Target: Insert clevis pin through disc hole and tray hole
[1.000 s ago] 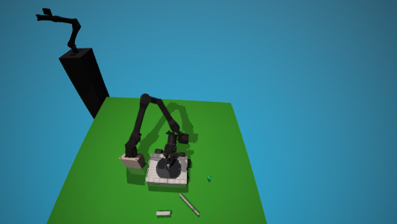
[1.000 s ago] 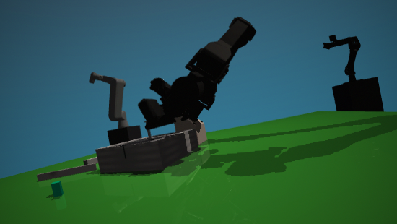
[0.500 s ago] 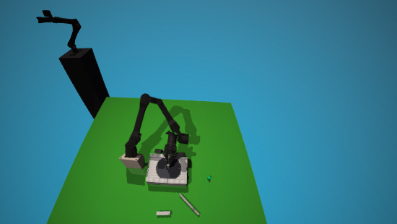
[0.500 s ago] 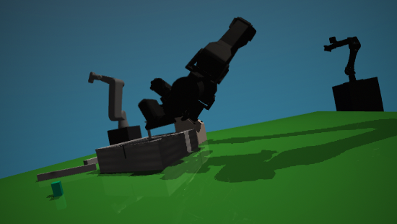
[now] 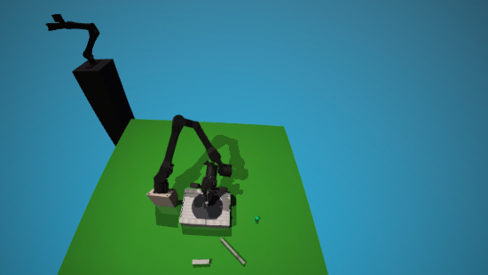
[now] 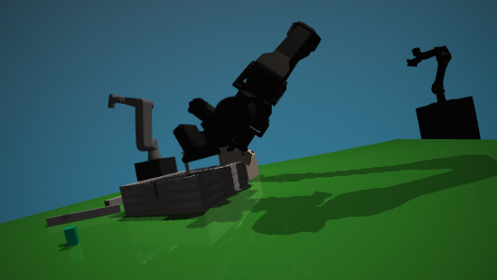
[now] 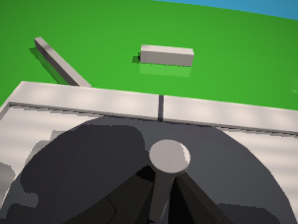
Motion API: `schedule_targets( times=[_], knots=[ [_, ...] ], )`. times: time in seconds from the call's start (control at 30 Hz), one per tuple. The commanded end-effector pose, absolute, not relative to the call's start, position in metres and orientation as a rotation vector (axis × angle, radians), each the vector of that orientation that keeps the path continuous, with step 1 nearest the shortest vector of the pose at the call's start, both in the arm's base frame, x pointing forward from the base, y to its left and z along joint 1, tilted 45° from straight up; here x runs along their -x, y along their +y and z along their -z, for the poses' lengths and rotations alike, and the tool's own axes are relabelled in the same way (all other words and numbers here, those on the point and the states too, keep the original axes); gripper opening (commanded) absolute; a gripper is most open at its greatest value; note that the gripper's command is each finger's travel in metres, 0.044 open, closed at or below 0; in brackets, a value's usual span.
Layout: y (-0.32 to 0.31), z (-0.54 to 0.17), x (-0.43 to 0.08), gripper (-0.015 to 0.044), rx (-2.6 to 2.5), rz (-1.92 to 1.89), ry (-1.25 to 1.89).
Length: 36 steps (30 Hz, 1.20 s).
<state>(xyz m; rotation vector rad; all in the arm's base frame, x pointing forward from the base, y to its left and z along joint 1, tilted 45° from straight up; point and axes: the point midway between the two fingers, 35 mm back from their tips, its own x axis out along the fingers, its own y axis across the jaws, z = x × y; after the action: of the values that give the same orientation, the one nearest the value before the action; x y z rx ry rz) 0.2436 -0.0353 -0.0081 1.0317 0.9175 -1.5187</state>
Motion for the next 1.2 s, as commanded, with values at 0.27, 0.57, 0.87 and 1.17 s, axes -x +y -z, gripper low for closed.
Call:
schedule_targets(
  times=[0.27, 0.57, 0.87, 1.17],
  knots=[
    [-0.034, 0.0098, -0.2428, 0.0, -1.038, 1.523, 0.918],
    [-0.0347, 0.0087, -0.2435, 0.0, -1.033, 1.518, 0.916],
    [-0.034, 0.0101, -0.2436, 0.0, -1.035, 1.519, 0.917],
    [-0.0314, 0.0152, -0.2439, 0.0, -1.038, 1.523, 0.918]
  ],
)
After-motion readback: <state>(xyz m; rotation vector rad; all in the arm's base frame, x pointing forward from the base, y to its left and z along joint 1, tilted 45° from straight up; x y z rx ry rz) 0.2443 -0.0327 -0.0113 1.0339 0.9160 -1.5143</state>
